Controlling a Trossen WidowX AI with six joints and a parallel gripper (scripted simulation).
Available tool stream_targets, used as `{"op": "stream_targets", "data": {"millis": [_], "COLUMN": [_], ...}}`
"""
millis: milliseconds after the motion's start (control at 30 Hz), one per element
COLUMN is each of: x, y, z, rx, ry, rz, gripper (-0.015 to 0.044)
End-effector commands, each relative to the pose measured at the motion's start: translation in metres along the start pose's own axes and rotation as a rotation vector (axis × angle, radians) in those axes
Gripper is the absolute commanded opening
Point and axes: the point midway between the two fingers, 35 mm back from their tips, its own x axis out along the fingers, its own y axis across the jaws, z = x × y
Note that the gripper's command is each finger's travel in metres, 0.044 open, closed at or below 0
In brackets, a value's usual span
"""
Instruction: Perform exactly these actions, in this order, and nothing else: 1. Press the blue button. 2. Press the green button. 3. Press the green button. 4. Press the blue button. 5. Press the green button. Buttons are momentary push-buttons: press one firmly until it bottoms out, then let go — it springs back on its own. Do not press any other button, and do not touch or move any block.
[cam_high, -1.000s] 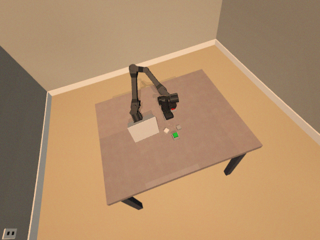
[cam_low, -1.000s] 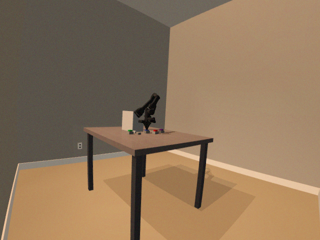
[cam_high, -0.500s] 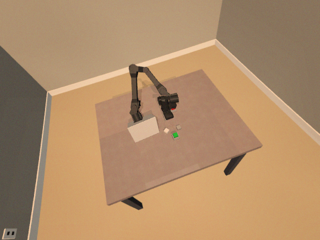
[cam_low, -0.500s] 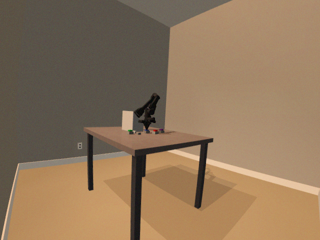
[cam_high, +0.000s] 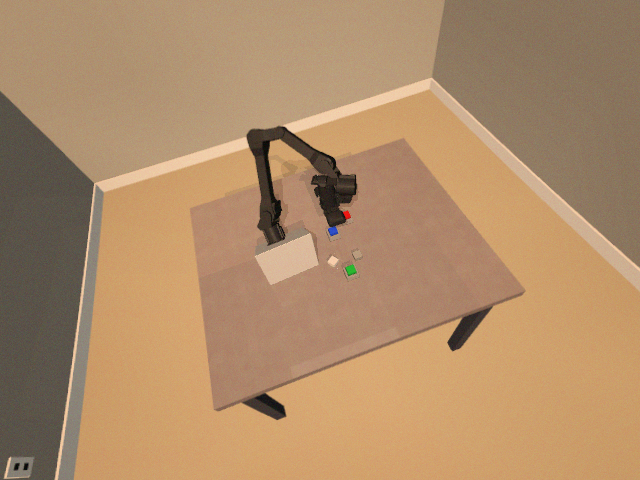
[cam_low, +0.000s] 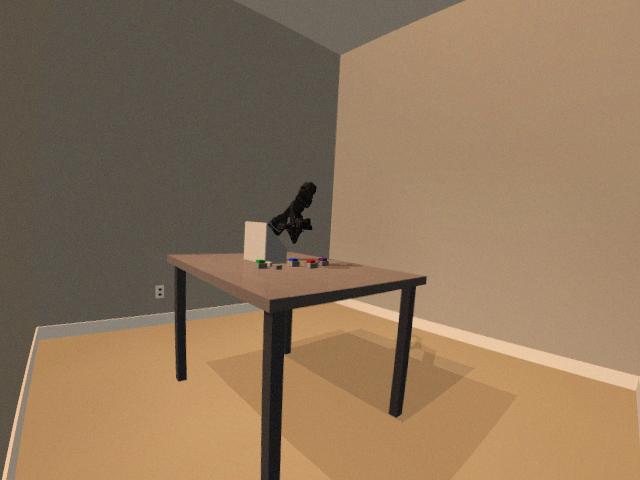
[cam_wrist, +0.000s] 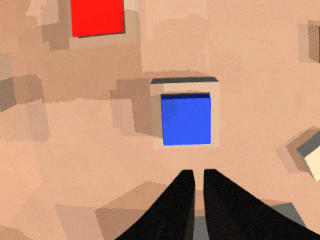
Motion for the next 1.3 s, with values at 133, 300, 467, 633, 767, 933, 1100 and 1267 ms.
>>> {"op": "stream_targets", "data": {"millis": [133,300,467,633,767,933,1100,1267], "x": [-0.012,-0.018,-0.020,-0.015,-0.014,0.034,0.048,0.053], "y": [-0.017,-0.077,-0.143,-0.192,-0.196,-0.197,-0.197,-0.197], "z": [0.001,0.010,0.011,0.002,0.001,0.002,0.001,0.001], "rx": [-0.015,-0.018,-0.011,-0.011,-0.011,-0.011,-0.011,-0.012], "ry": [0.004,0.001,0.004,0.005,0.005,0.005,0.005,0.005], "rz": [-0.020,-0.042,-0.032,-0.016,-0.015,-0.014,-0.012,-0.012], "gripper": [0.0020,0.0020,0.0020,0.0020,0.0020,0.0020,0.0020,0.0020]}}
